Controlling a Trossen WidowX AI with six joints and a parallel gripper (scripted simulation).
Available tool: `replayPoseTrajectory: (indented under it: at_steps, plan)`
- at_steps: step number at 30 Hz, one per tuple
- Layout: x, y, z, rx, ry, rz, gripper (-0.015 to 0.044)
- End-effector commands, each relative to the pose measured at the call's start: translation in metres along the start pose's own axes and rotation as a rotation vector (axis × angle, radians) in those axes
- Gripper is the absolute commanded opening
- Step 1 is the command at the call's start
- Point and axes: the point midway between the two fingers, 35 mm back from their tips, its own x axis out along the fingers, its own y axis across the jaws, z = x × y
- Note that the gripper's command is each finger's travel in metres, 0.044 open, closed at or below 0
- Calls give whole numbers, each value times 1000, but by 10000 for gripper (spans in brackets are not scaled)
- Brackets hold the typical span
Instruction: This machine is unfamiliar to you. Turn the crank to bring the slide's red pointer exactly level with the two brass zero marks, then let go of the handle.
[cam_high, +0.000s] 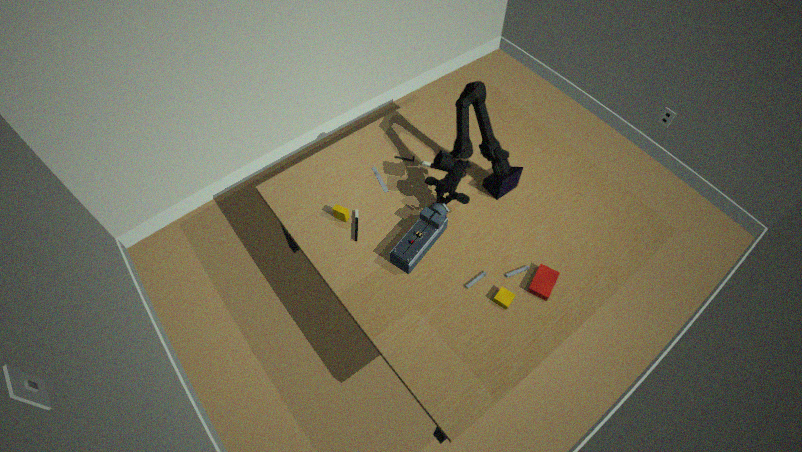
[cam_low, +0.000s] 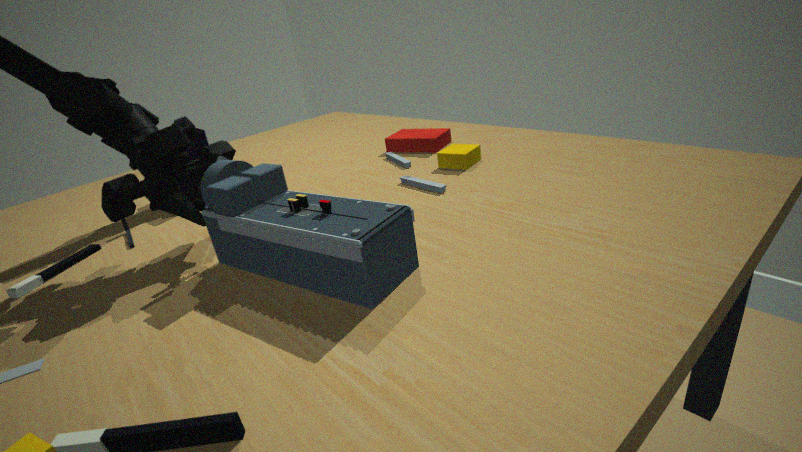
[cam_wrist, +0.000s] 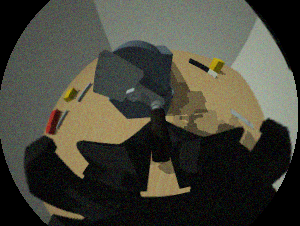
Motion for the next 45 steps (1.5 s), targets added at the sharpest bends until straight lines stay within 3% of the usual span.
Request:
replayPoseTrajectory:
  at_steps: [1,23,45]
  plan:
    - [-5,-7,4,3,-5,-10,0]
    - [-25,-7,25,4,-6,-9,0]
    - [-38,23,39,6,-6,-7,0]
